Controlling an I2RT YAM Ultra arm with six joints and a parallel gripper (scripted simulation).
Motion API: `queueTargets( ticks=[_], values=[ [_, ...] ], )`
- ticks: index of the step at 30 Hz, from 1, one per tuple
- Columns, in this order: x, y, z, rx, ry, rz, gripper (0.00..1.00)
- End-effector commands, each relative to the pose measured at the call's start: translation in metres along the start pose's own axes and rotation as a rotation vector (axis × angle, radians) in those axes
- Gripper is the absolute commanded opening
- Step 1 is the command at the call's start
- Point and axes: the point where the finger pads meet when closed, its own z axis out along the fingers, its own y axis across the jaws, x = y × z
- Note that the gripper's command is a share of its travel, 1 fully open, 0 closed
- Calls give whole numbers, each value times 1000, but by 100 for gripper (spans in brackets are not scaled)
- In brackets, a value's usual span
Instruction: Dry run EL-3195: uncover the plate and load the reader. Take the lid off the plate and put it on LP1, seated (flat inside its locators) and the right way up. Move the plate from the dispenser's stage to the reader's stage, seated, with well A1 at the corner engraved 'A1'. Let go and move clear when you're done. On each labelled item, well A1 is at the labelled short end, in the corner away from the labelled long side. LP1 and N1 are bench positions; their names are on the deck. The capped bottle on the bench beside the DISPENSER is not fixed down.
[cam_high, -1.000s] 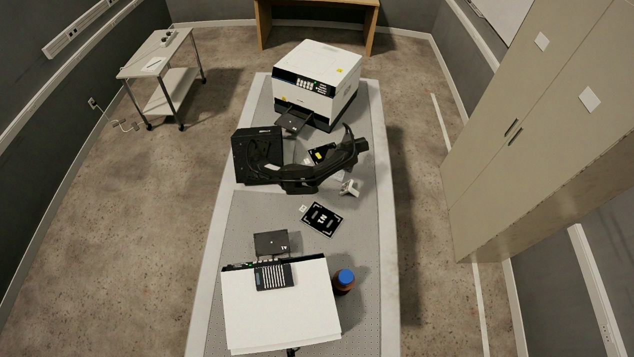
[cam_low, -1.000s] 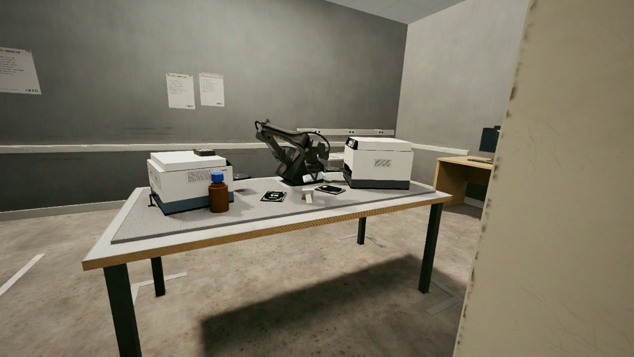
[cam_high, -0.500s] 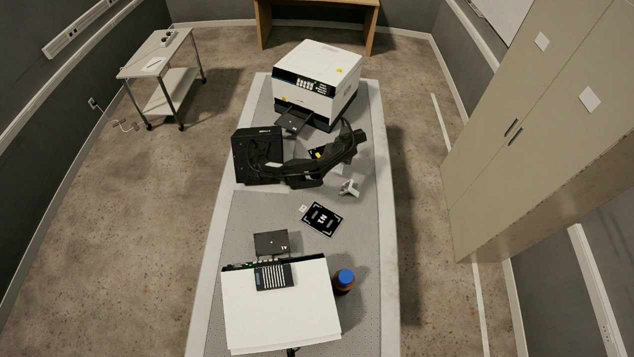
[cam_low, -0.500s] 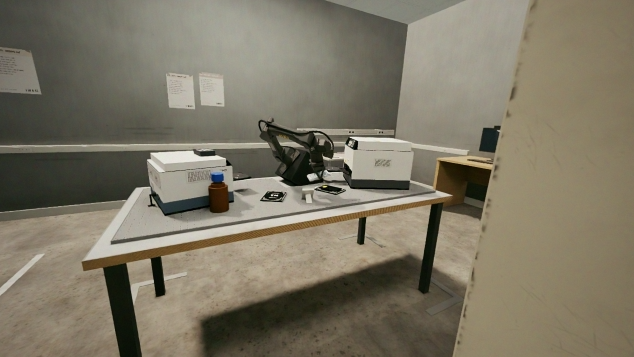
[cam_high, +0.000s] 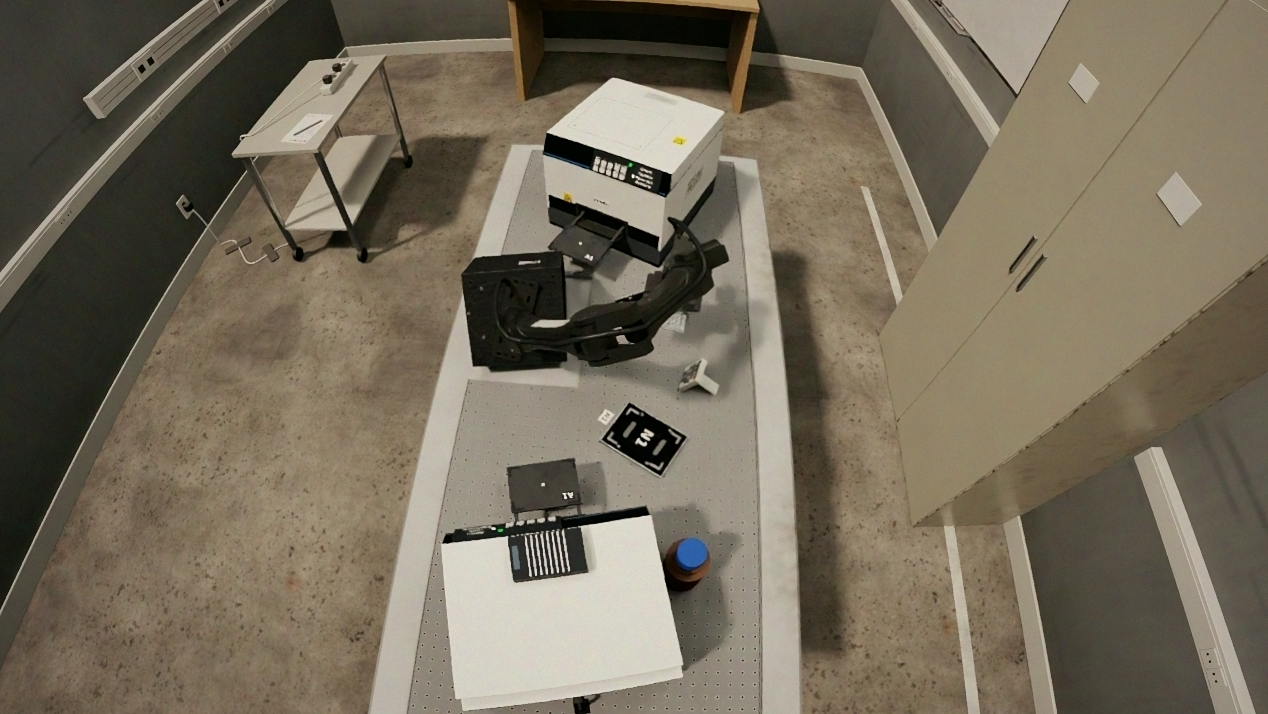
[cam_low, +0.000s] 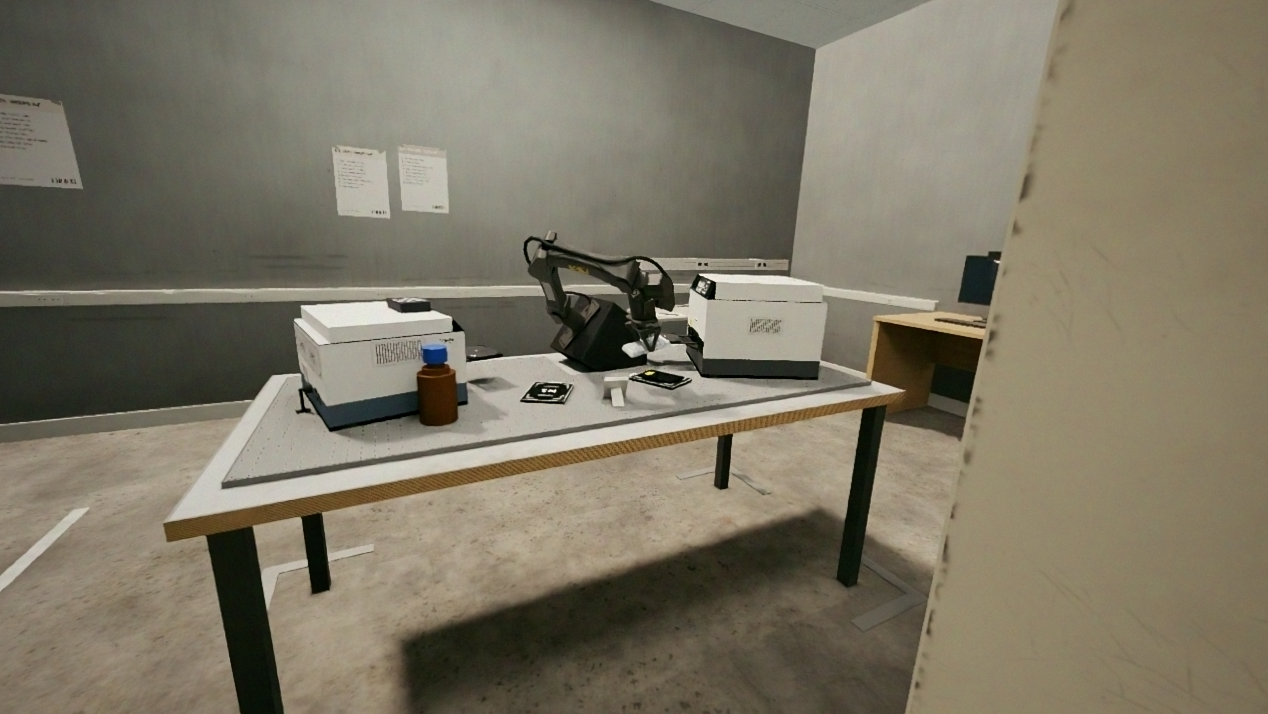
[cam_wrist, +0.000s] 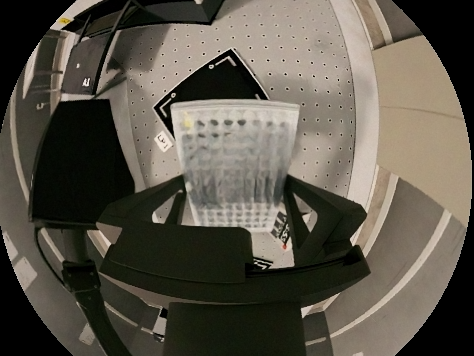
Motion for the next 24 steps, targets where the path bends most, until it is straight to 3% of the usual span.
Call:
queueTargets(
  ticks=[1,24],
  values=[
    [-16,3,-11,1,-24,-52,86],
    [-63,34,-13,-16,-14,-216,86]
  ],
)
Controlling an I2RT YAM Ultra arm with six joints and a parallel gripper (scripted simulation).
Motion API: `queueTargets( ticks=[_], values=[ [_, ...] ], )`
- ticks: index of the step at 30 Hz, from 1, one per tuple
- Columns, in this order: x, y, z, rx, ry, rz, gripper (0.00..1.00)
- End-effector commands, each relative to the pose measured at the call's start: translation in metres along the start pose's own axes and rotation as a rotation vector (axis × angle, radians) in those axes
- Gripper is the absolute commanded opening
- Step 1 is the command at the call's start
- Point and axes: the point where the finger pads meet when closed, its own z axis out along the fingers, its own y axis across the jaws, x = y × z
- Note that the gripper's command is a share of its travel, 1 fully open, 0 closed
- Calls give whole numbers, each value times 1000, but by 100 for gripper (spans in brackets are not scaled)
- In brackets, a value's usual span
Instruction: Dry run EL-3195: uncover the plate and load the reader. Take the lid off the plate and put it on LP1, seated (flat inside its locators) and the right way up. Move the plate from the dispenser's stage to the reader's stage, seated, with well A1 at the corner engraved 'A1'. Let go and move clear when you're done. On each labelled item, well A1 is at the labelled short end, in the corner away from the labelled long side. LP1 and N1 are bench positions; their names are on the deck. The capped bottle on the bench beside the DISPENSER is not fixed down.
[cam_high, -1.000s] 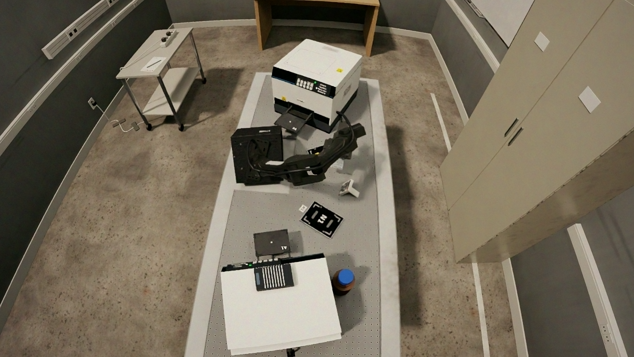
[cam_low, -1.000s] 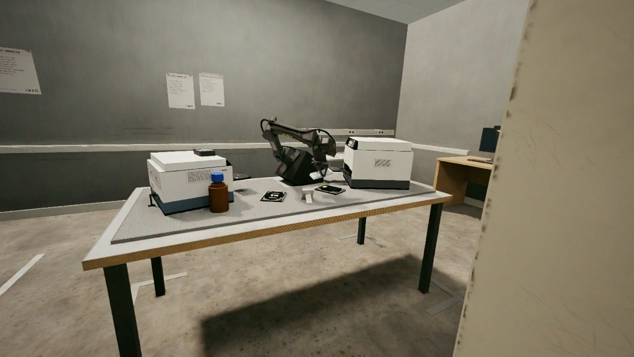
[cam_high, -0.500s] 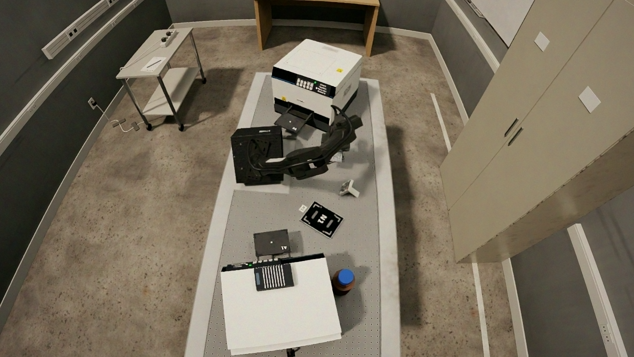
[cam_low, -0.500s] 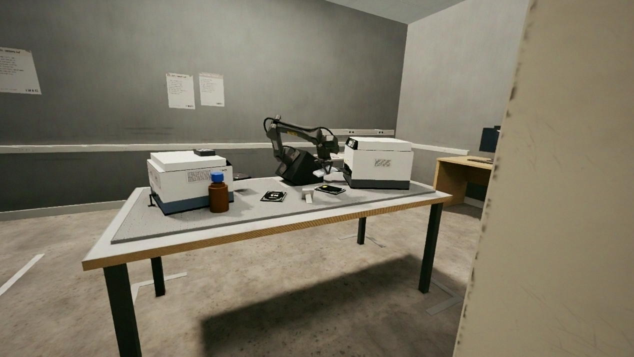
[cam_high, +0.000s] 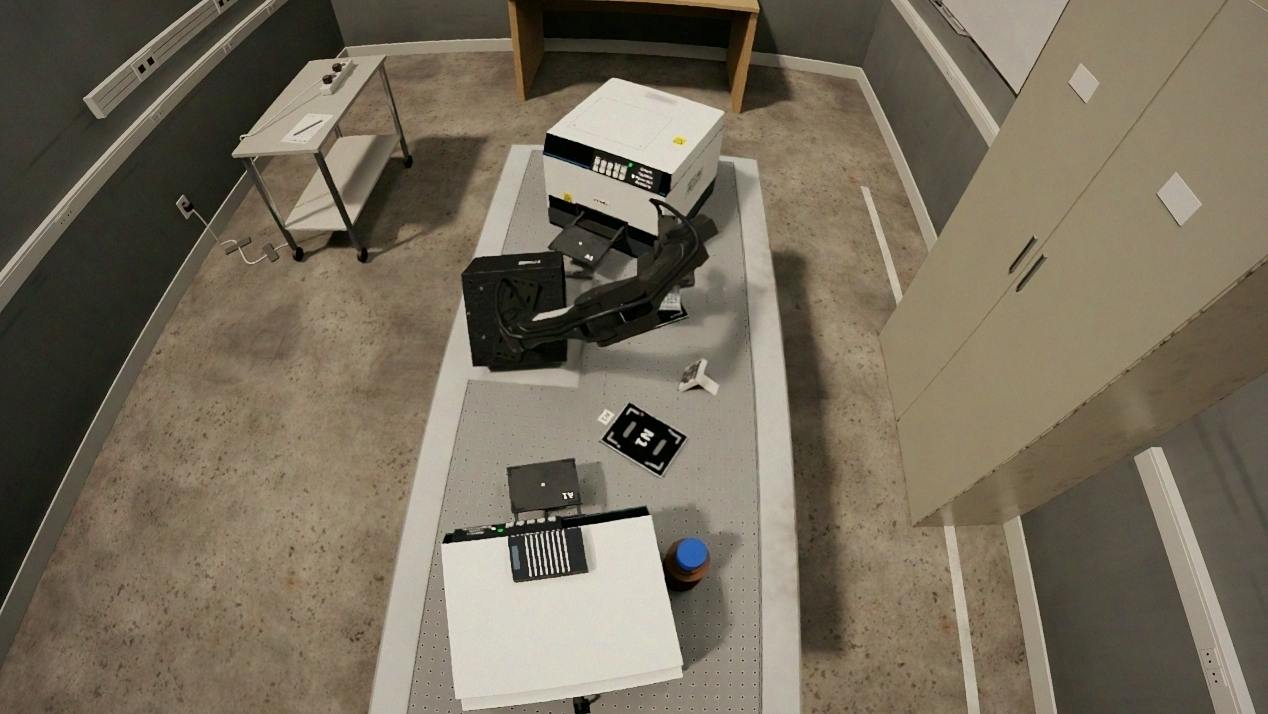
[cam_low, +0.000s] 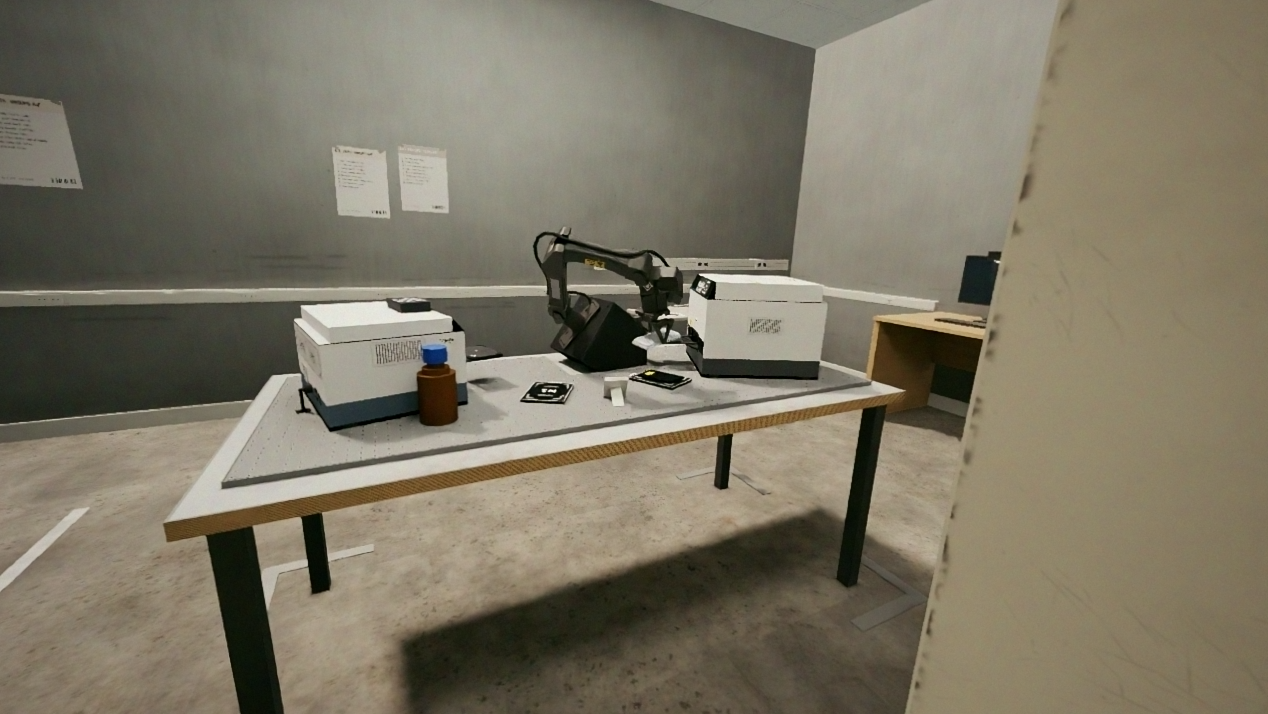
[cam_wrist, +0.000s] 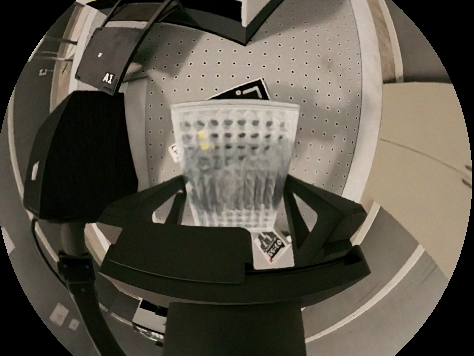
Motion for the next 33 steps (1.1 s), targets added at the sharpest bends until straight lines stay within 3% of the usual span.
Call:
queueTargets(
  ticks=[1,33],
  values=[
    [-20,5,-11,3,-21,-28,86],
    [-82,46,-17,-20,12,-336,86]
  ],
)
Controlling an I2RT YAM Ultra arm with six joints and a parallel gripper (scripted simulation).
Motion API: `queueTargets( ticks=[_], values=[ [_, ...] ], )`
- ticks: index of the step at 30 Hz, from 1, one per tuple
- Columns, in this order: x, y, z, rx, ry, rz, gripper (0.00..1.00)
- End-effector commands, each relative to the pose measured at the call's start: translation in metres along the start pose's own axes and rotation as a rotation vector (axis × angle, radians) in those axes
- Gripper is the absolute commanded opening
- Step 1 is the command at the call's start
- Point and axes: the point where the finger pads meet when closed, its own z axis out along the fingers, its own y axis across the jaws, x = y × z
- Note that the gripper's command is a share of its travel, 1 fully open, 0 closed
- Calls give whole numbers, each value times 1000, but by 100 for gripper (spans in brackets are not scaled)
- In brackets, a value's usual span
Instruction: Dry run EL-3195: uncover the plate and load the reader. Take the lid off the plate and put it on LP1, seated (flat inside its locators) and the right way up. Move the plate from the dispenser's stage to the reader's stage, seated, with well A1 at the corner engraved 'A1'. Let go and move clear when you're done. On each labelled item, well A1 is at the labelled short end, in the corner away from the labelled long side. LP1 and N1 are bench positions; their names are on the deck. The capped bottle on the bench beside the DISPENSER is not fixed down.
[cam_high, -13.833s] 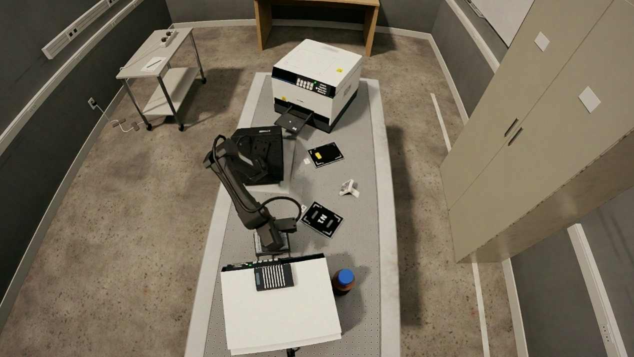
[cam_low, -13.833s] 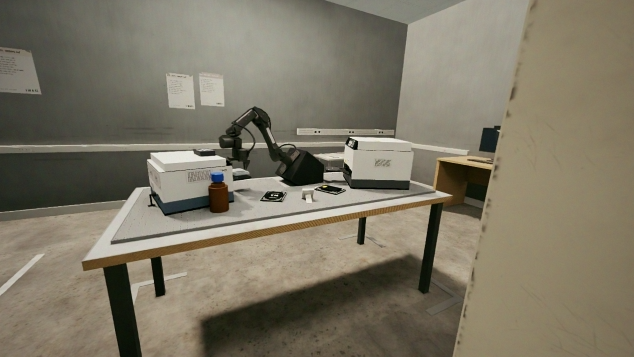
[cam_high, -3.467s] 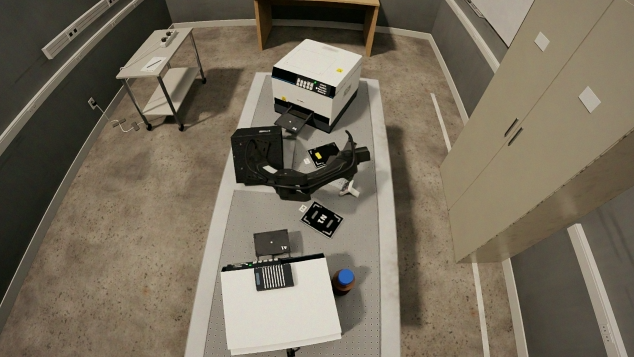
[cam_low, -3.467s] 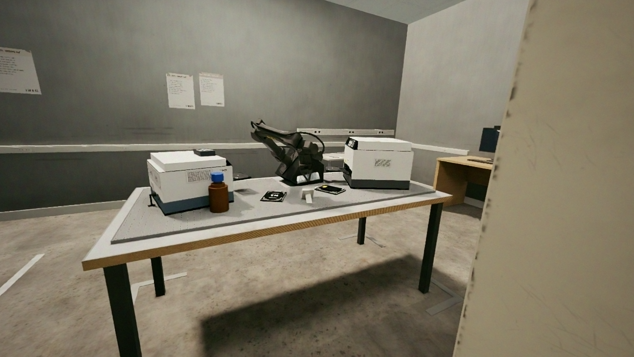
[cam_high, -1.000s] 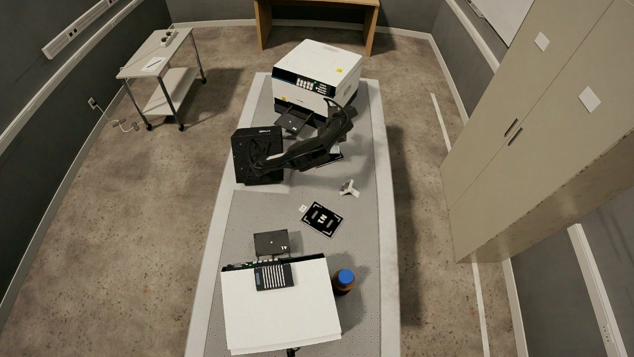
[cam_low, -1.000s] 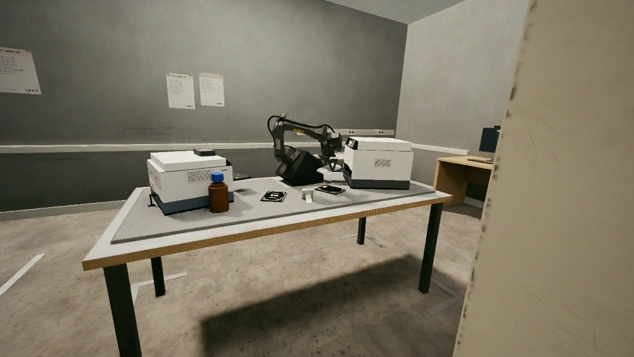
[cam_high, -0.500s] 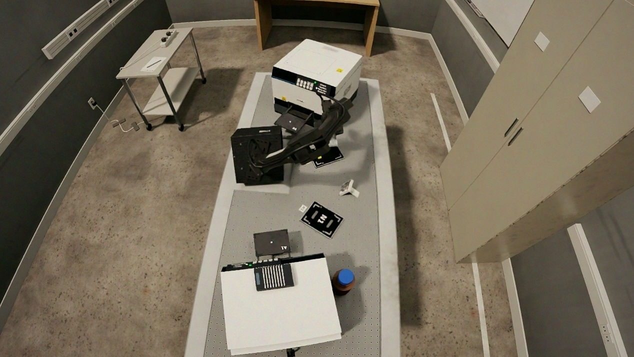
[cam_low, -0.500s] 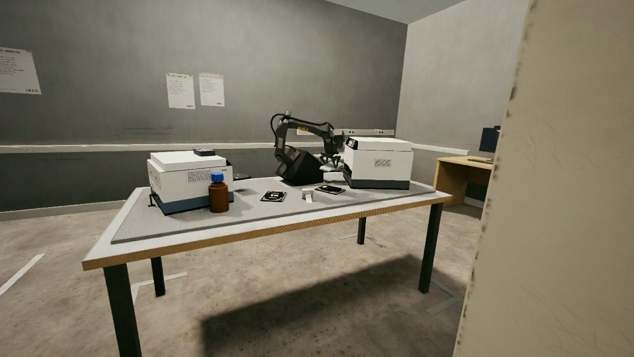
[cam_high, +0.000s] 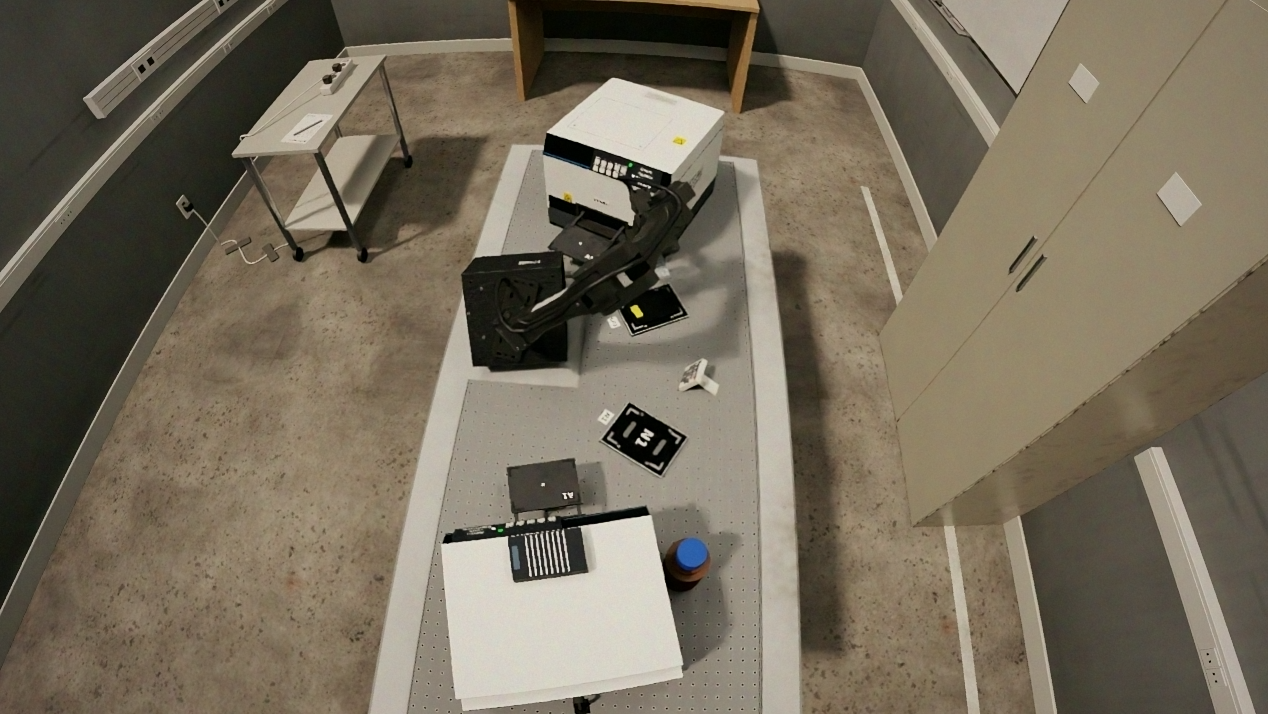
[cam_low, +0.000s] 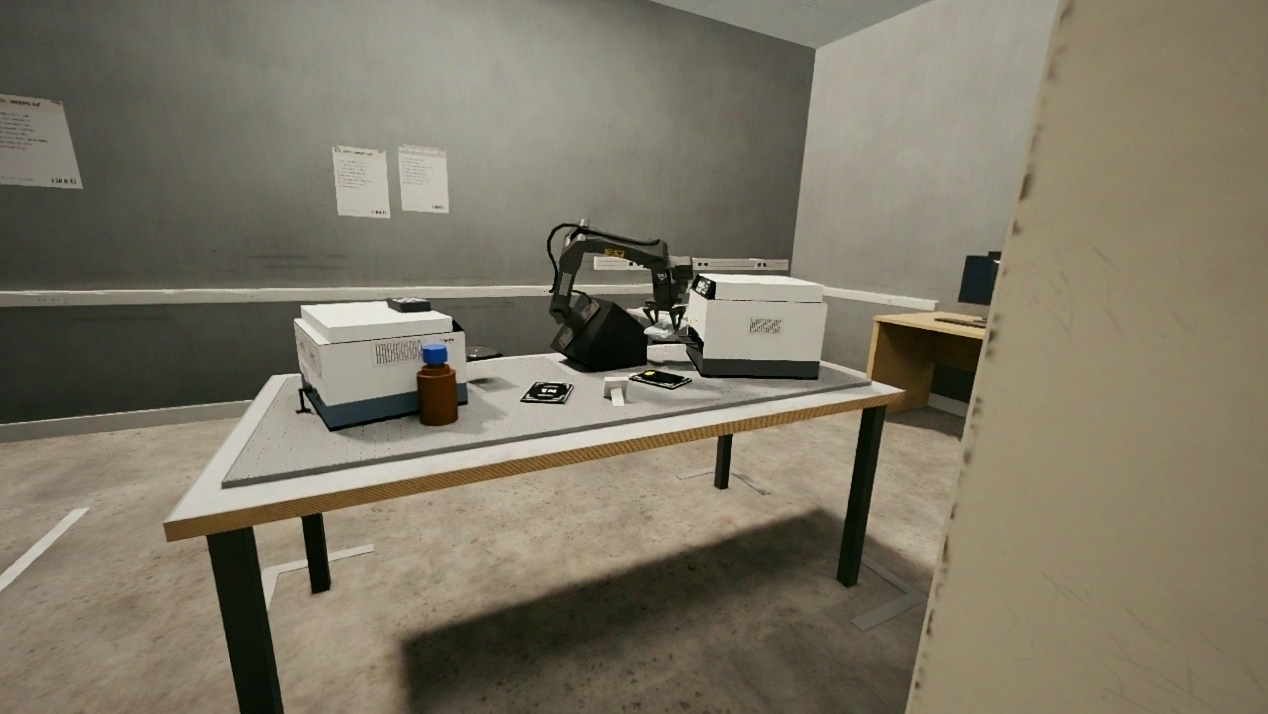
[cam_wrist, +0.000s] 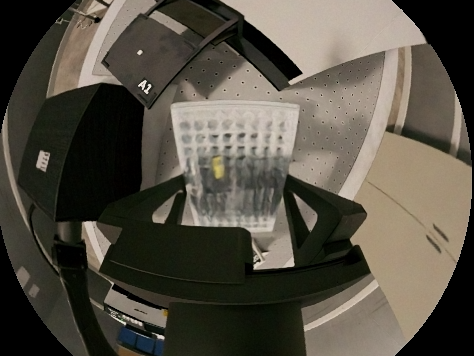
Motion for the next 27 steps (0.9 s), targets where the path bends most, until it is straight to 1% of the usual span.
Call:
queueTargets(
  ticks=[1,2,8,10,25,27],
  values=[
    [-19,5,-10,1,-13,-60,86],
    [-22,6,-11,1,-13,-49,86],
    [-36,13,-11,-6,0,-128,86],
    [-36,13,-11,-6,0,-128,86],
    [-71,33,-16,-20,31,-292,86],
    [-71,33,-16,-20,31,-292,86]
  ],
)
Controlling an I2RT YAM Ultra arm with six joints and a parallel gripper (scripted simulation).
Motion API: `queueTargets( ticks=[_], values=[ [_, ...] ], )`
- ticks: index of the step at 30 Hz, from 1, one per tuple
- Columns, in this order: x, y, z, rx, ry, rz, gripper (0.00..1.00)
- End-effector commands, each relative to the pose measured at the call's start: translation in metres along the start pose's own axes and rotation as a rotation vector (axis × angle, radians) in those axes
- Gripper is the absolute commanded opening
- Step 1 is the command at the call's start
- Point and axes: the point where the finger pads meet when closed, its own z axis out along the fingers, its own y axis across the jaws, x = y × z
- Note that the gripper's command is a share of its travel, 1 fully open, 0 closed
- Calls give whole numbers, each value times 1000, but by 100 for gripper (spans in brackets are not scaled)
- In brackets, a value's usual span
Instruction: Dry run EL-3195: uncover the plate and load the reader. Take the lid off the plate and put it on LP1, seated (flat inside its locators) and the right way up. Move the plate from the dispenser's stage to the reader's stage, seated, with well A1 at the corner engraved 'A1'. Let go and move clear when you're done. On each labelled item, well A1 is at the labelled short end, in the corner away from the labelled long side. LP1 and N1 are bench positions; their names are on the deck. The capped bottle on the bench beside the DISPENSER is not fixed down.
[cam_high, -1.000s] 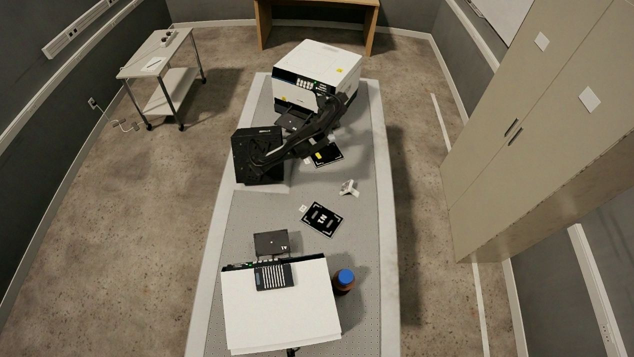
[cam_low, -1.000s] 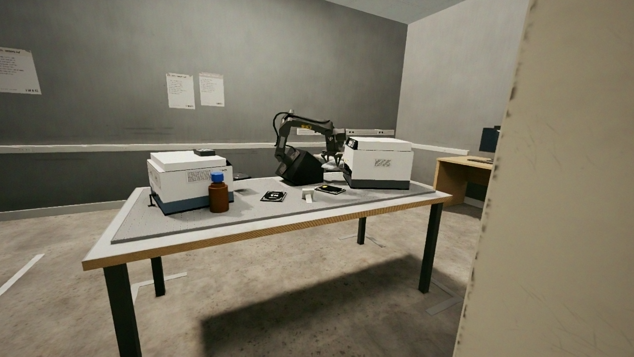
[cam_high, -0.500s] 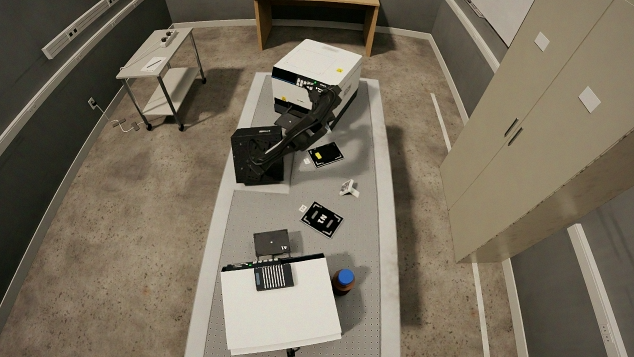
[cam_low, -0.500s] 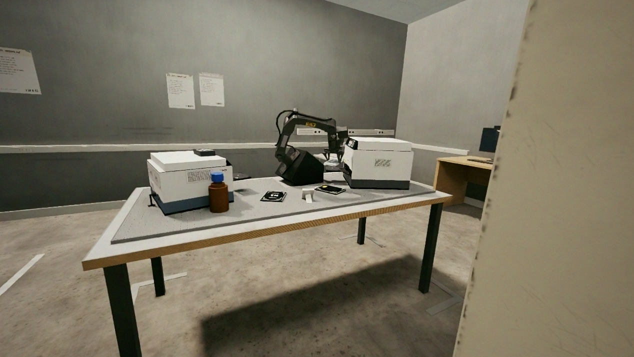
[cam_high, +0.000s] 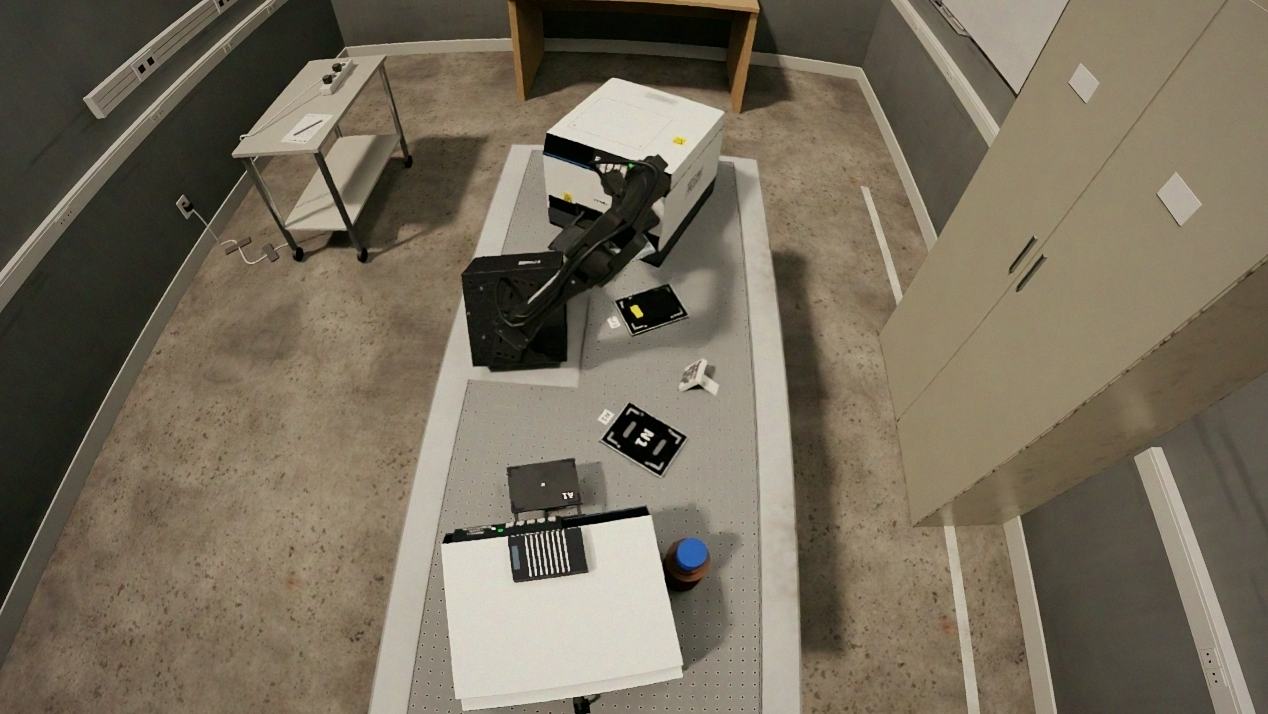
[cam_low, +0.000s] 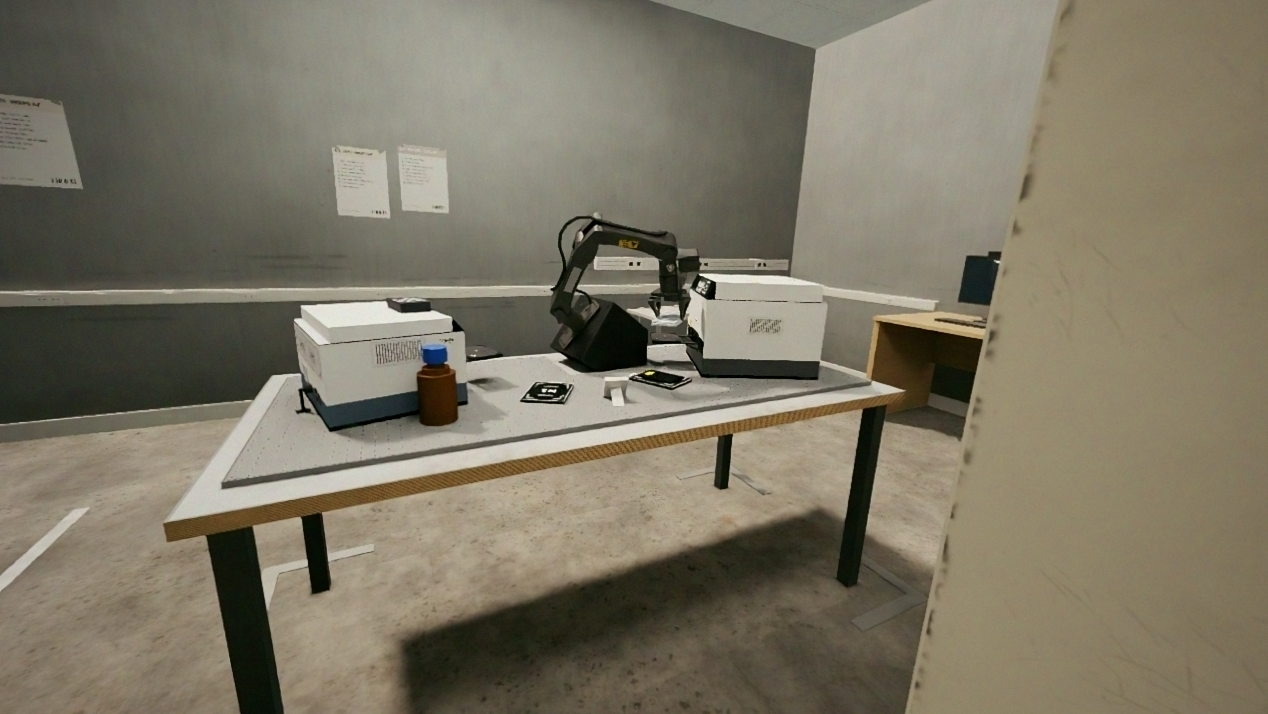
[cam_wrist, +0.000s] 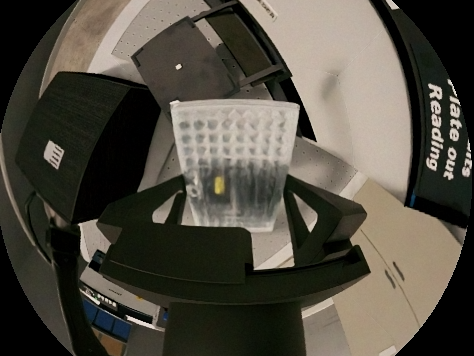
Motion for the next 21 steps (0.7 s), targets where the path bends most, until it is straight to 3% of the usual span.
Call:
queueTargets(
  ticks=[1,21],
  values=[
    [-12,2,-10,-2,-10,-45,86],
    [-56,21,-15,-24,33,-228,86]
  ],
)
